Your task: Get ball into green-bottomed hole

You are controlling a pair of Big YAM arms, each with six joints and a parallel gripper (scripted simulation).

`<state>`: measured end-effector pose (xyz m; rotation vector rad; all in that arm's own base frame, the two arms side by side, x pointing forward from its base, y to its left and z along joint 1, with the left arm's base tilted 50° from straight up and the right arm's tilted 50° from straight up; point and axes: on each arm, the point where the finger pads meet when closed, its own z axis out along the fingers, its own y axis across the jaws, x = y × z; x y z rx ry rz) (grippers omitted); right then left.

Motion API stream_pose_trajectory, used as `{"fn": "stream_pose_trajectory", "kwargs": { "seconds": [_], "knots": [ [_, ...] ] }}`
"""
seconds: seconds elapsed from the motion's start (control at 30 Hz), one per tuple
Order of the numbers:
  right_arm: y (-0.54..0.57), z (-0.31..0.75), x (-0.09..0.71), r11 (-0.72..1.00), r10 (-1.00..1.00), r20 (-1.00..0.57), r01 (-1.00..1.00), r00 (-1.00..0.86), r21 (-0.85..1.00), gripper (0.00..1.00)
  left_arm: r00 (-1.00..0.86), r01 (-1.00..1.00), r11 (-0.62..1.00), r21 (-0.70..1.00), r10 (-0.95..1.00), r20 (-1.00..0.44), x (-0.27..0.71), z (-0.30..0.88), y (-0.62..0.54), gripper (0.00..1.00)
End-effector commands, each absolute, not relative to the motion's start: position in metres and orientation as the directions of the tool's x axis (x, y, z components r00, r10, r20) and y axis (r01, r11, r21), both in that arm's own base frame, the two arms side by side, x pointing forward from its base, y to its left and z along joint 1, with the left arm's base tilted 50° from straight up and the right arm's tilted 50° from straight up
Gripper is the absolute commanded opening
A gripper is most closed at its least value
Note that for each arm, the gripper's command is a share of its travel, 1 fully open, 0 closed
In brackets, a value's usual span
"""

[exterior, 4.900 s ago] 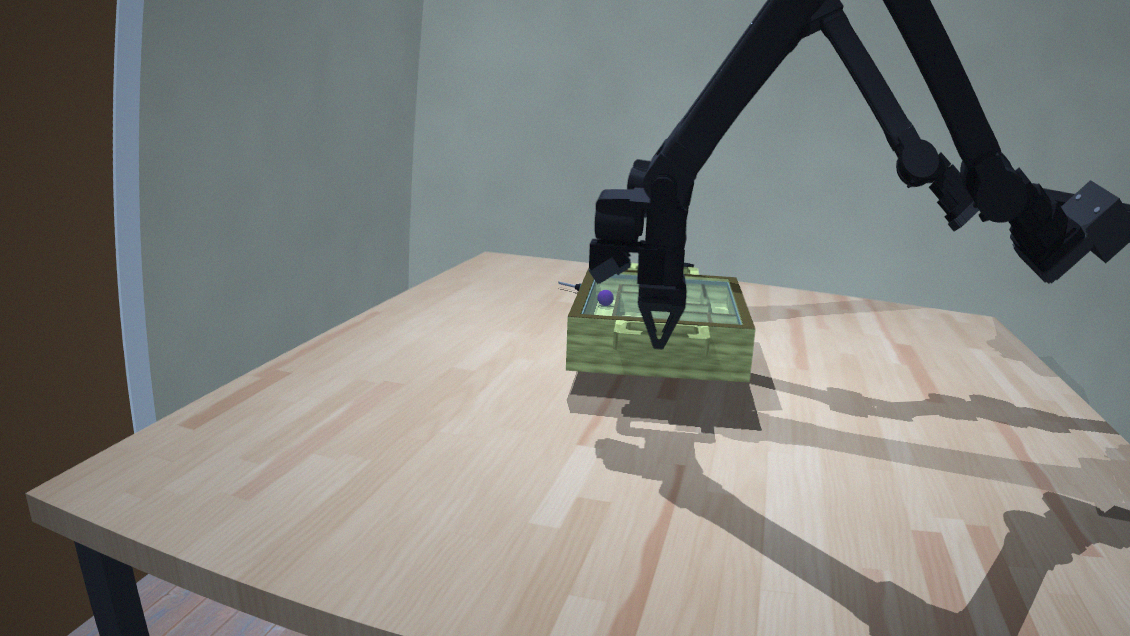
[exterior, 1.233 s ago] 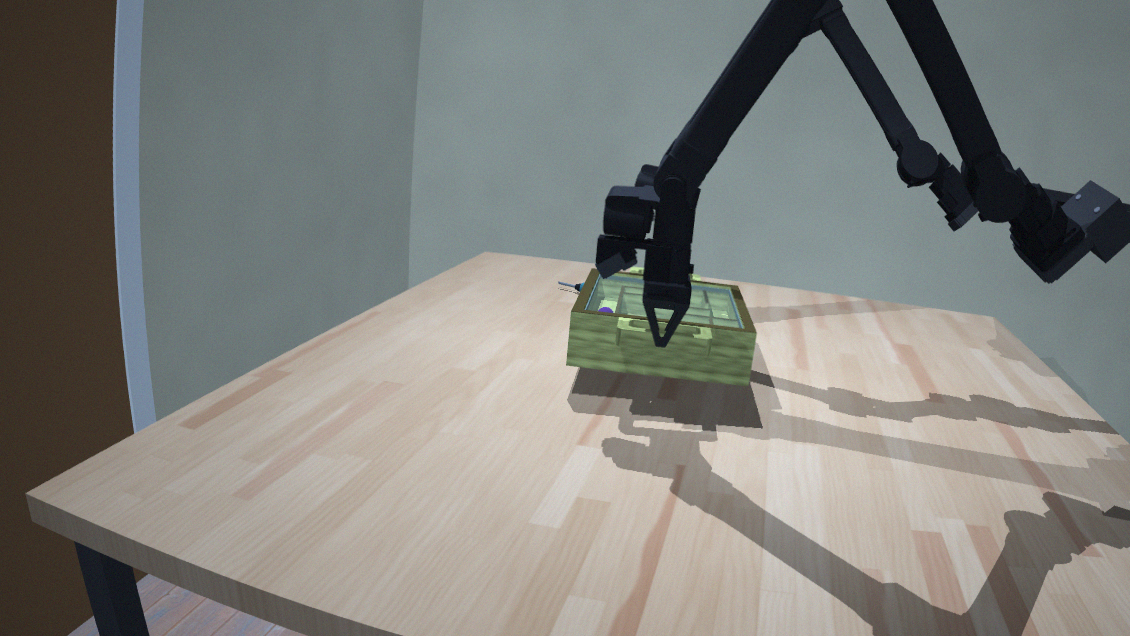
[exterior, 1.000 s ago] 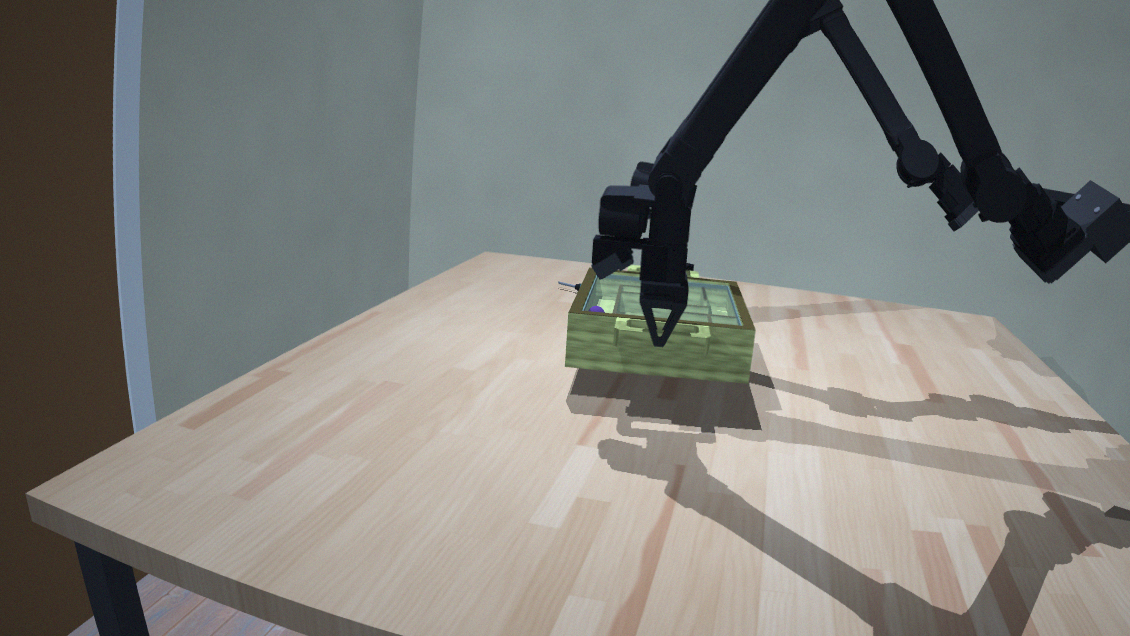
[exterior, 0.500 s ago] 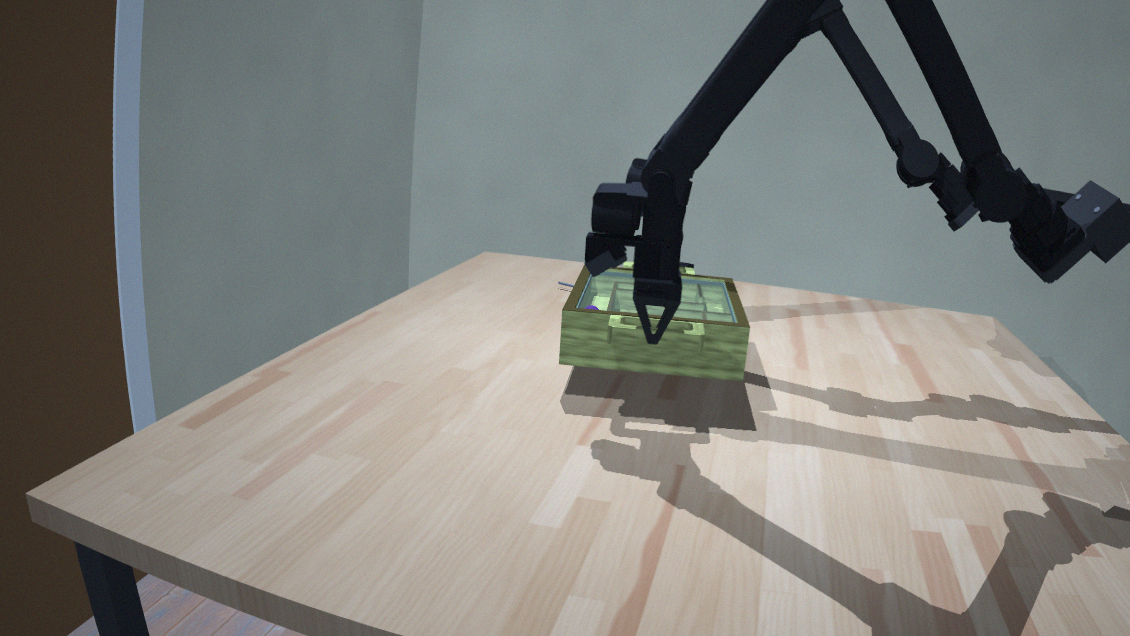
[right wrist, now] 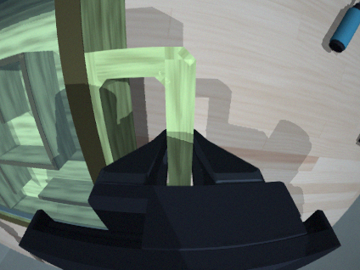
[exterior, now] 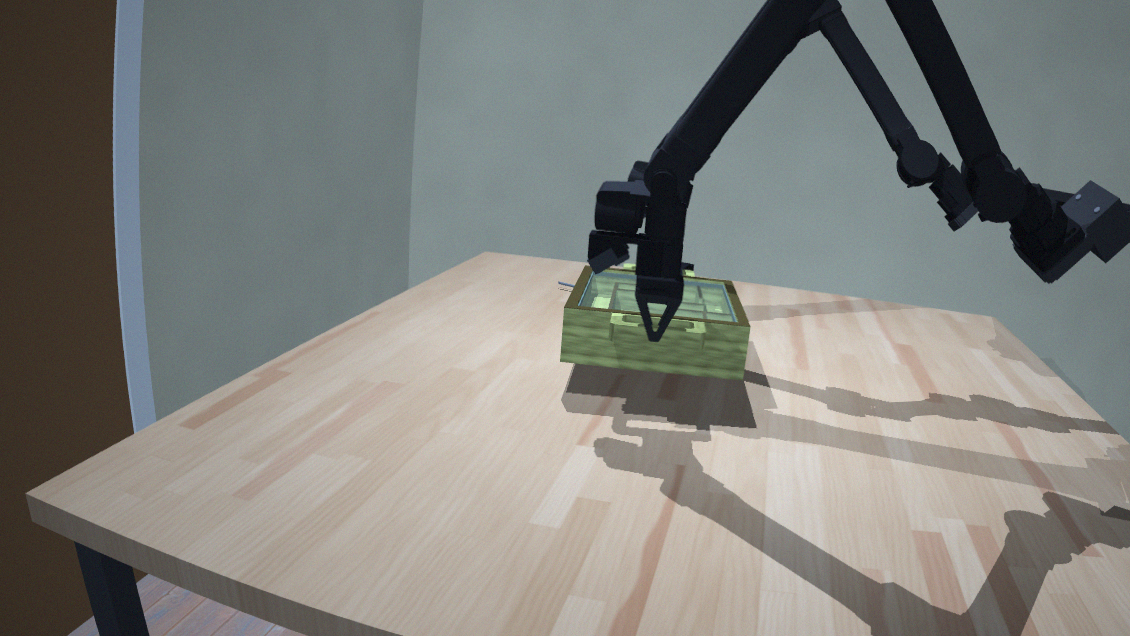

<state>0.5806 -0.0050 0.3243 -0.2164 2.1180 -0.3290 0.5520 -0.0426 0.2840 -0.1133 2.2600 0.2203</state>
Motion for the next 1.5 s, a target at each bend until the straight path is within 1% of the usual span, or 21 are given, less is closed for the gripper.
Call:
{"fn": "stream_pose_trajectory", "kwargs": {
  "seconds": [0.0,0.2,0.37,0.4,0.47,0.53,0.6,0.63,0.67,0.7,0.77,0.8,1.0,1.03,1.13,1.17,1.23,1.3,1.33,1.37,1.47],
  "knots": [
    [0.029,0.367,0.562,0.951,-0.274,-0.845,0.003,-0.459,-0.309,0.0,-0.578,-0.123,0.988,0.095,0.007,-0.816,0.549,0.319,-0.029,0.0],
    [0.009,0.392,0.565,0.938,-0.302,-0.851,0.026,-0.43,-0.346,0.0,-0.545,-0.104,0.993,0.052,-0.013,-0.838,0.555,0.338,-0.056,0.0],
    [0.002,0.39,0.564,0.939,-0.294,-0.842,0.029,-0.453,-0.343,0.0,-0.53,-0.105,0.993,0.047,-0.016,-0.848,0.559,0.351,-0.057,0.0],
    [-0.003,0.389,0.565,0.941,-0.287,-0.829,0.019,-0.479,-0.337,0.0,-0.589,-0.121,0.991,0.062,-0.021,-0.808,0.551,0.341,-0.06,0.0],
    [-0.006,0.387,0.571,0.946,-0.282,-0.825,0.001,-0.49,-0.324,0.0,-0.595,-0.141,0.987,0.071,-0.028,-0.803,0.547,0.348,-0.063,0.0],
    [-0.008,0.39,0.575,0.946,-0.295,-0.857,-0.002,-0.423,-0.325,0.0,-0.536,-0.148,0.986,0.073,-0.019,-0.844,0.547,0.352,-0.065,0.0],
    [-0.007,0.391,0.579,0.949,-0.294,-0.866,-0.012,-0.404,-0.316,0.0,-0.553,-0.155,0.983,0.096,-0.006,-0.833,0.538,0.327,-0.064,0.0],
    [-0.003,0.389,0.581,0.951,-0.291,-0.864,-0.024,-0.412,-0.308,0.0,-0.512,-0.167,0.983,0.077,-0.02,-0.859,0.547,0.361,-0.065,0.0],
    [0.002,0.356,0.596,0.955,-0.279,-0.835,-0.048,-0.475,-0.292,0.0,-0.558,-0.171,0.98,0.096,-0.016,-0.83,0.54,0.354,-0.063,0.0],
    [0.005,0.352,0.596,0.959,-0.269,-0.829,-0.056,-0.491,-0.278,0.0,-0.565,-0.178,0.979,0.101,-0.018,-0.825,0.539,0.355,-0.062,0.0],
    [0.021,0.354,0.589,0.959,-0.267,-0.828,-0.05,-0.493,-0.28,0.0,-0.571,-0.163,0.98,0.112,-0.001,-0.821,0.545,0.353,-0.046,0.0],
    [0.023,0.389,0.576,0.958,-0.265,-0.868,-0.015,-0.419,-0.285,0.0,-0.529,-0.157,0.982,0.1,0.002,-0.848,0.554,0.358,-0.038,0.0],
    [0.026,0.394,0.57,0.953,-0.269,-0.868,0.011,-0.417,-0.301,0.0,-0.53,-0.132,0.988,0.083,0.0,-0.848,0.559,0.355,-0.035,0.0],
    [0.026,0.389,0.566,0.952,-0.27,-0.85,0.009,-0.453,-0.307,0.0,-0.563,-0.126,0.989,0.083,-0.002,-0.826,0.557,0.349,-0.034,0.0],
    [0.025,0.376,0.56,0.945,-0.285,-0.849,0.021,-0.446,-0.328,0.0,-0.526,-0.103,0.992,0.067,0.003,-0.851,0.564,0.351,-0.039,0.0],
    [0.024,0.377,0.559,0.935,-0.314,-0.841,0.012,-0.44,-0.356,0.0,-0.566,-0.092,0.993,0.078,0.012,-0.824,0.554,0.317,-0.04,0.0],
    [0.013,0.378,0.563,0.938,-0.306,-0.84,0.011,-0.448,-0.347,0.0,-0.532,-0.102,0.993,0.052,-0.011,-0.847,0.559,0.351,-0.057,0.0],
    [-0.001,0.39,0.564,0.938,-0.294,-0.837,0.03,-0.462,-0.346,0.0,-0.568,-0.106,0.993,0.054,-0.016,-0.823,0.554,0.343,-0.059,0.0],
    [-0.001,0.391,0.563,0.938,-0.297,-0.841,0.029,-0.452,-0.346,0.0,-0.528,-0.105,0.994,0.043,-0.019,-0.849,0.559,0.351,-0.061,0.0],
    [-0.003,0.375,0.562,0.938,-0.3,-0.842,0.022,-0.449,-0.346,0.0,-0.565,-0.11,0.992,0.065,-0.009,-0.825,0.548,0.319,-0.059,0.0],
    [-0.002,0.394,0.569,0.942,-0.292,-0.857,0.025,-0.424,-0.333,0.0,-0.532,-0.121,0.991,0.06,-0.014,-0.847,0.554,0.346,-0.06,0.0]
  ]
}}
